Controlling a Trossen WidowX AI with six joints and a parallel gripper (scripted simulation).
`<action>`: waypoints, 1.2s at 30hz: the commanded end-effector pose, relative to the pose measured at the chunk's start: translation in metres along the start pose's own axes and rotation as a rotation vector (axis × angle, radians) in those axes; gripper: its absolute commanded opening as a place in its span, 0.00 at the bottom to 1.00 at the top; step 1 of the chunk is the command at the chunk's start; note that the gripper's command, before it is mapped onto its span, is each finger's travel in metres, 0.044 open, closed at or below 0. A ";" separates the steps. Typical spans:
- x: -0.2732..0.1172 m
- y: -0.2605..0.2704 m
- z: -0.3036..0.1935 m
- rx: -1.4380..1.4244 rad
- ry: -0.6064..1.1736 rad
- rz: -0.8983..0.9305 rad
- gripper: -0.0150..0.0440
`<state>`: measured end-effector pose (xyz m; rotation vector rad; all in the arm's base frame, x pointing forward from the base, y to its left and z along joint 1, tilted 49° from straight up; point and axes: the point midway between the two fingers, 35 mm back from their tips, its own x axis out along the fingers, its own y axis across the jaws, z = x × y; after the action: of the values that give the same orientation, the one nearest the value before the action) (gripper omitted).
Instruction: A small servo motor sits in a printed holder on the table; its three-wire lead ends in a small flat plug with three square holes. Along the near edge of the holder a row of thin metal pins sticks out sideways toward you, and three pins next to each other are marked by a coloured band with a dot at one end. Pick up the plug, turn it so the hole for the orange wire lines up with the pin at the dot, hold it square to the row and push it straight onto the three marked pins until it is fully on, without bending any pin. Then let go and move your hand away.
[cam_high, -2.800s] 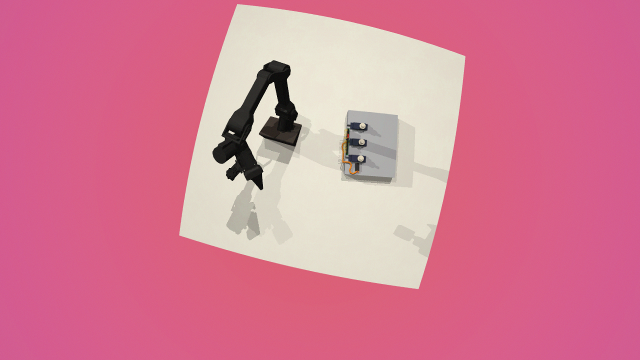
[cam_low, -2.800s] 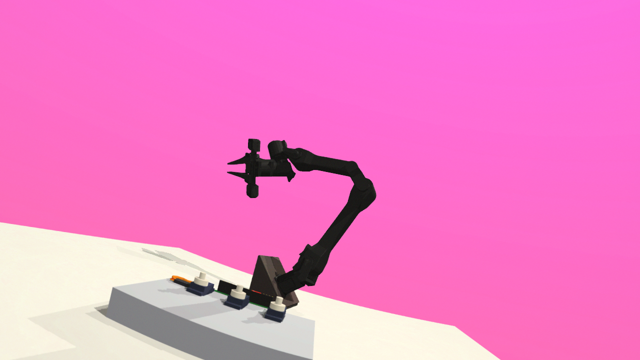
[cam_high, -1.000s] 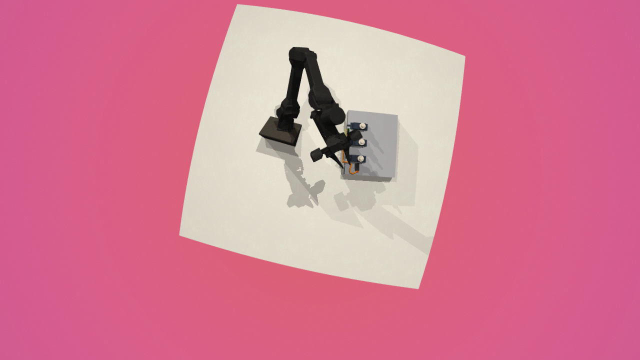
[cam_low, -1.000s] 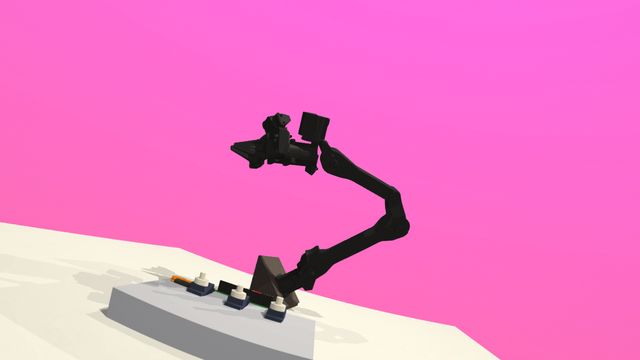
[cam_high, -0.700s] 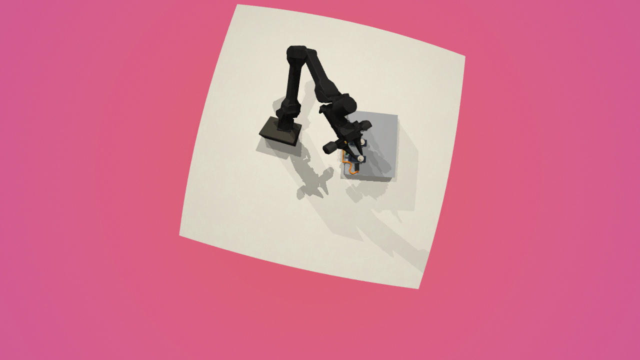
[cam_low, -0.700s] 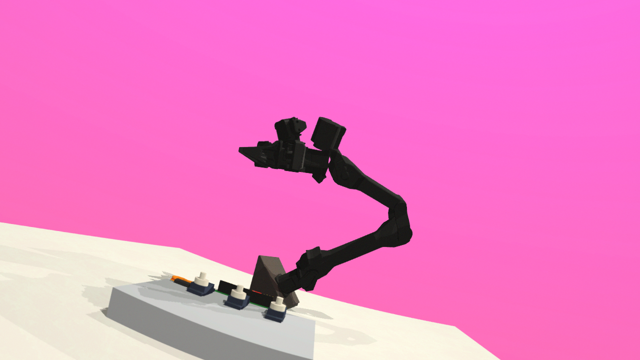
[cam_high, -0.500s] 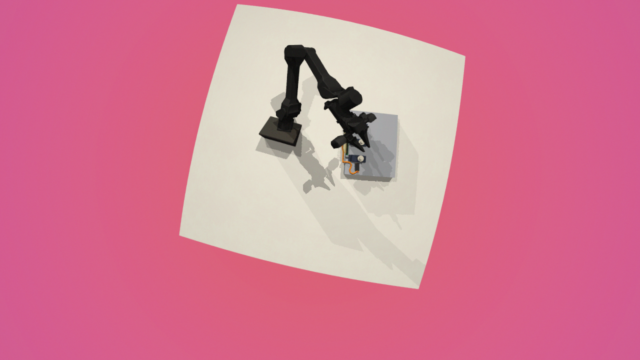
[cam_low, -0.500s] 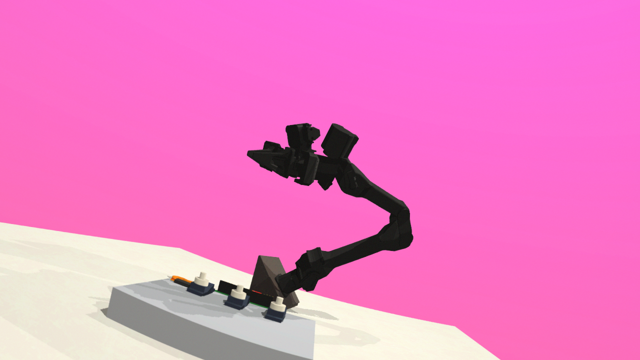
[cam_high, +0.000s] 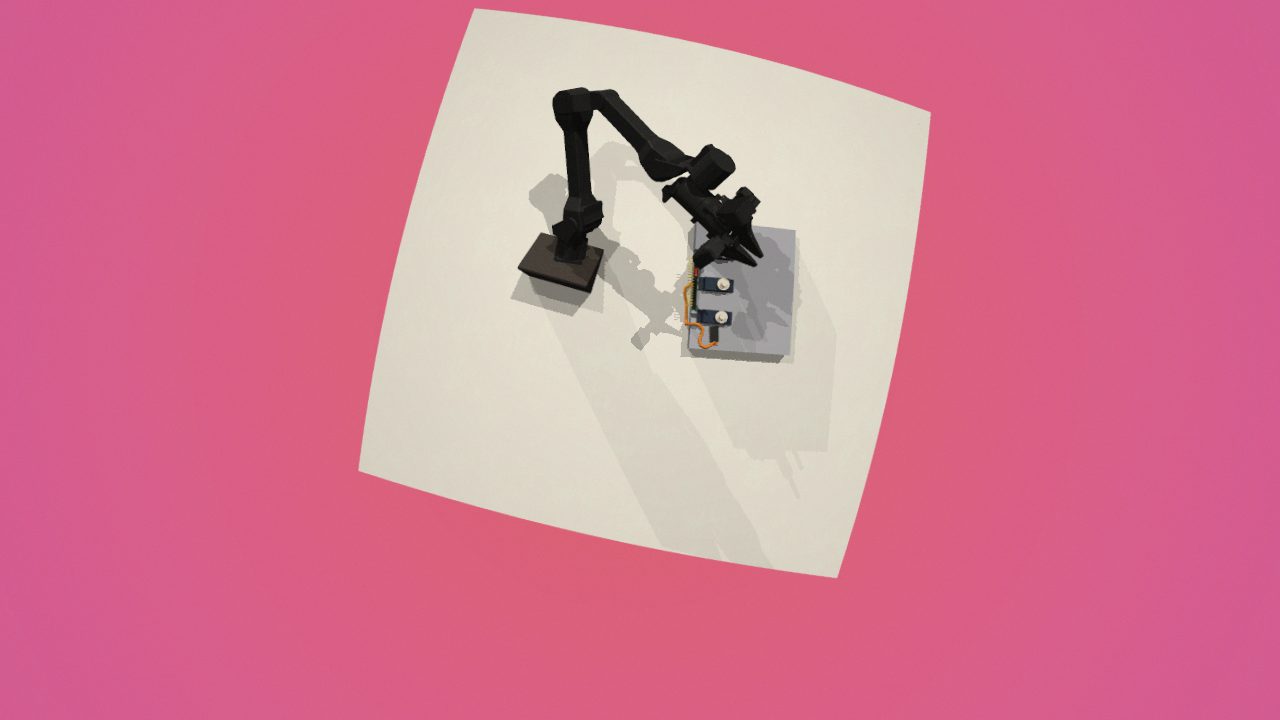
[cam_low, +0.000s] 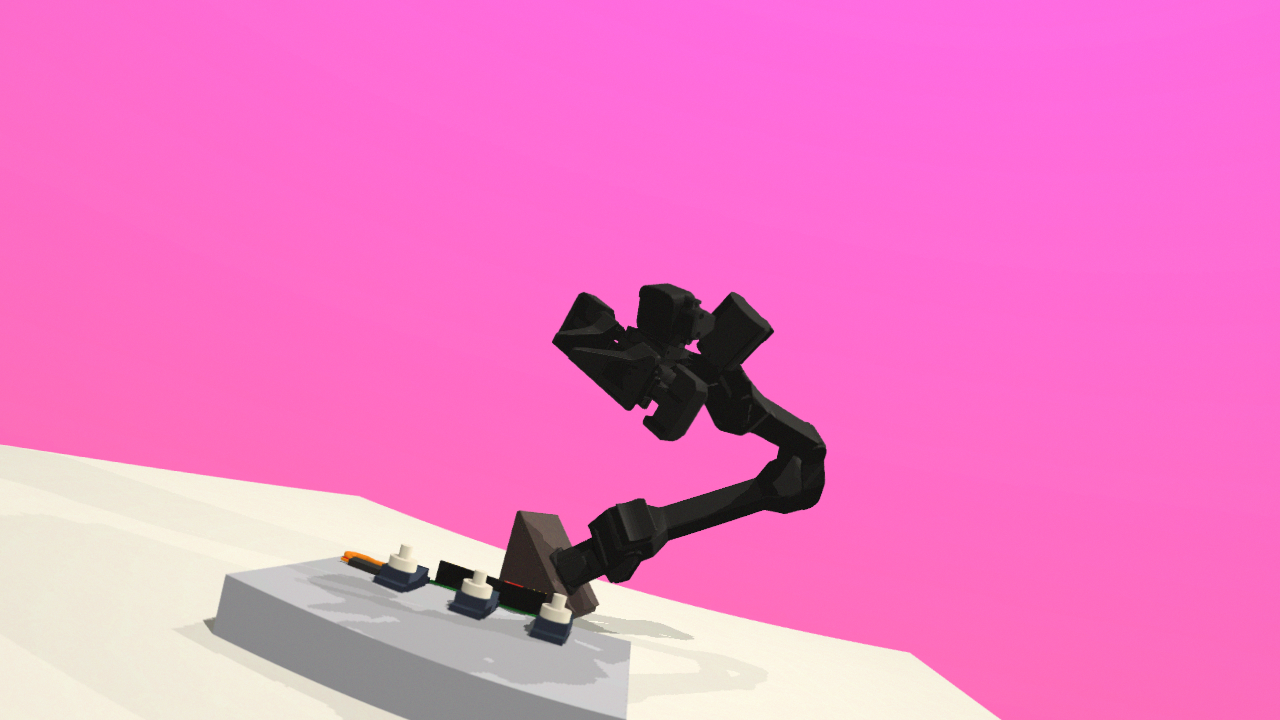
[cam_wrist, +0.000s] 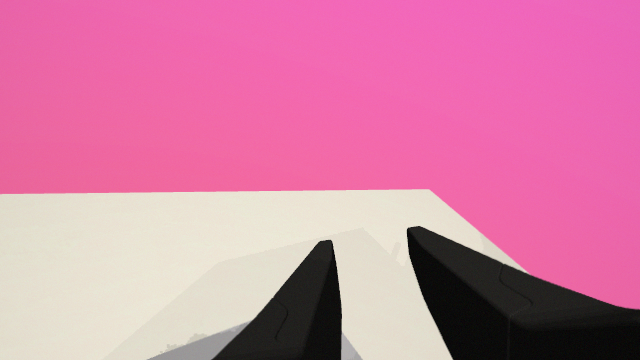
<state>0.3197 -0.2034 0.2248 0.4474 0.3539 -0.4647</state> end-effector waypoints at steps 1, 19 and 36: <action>-0.006 0.024 -0.001 -0.068 -0.034 0.046 0.45; -0.054 0.128 -0.004 -0.313 -0.223 0.274 0.45; -0.110 0.194 -0.015 -0.432 -0.373 0.471 0.45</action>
<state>0.3202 -0.0069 0.3254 0.0169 -0.0330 -0.0098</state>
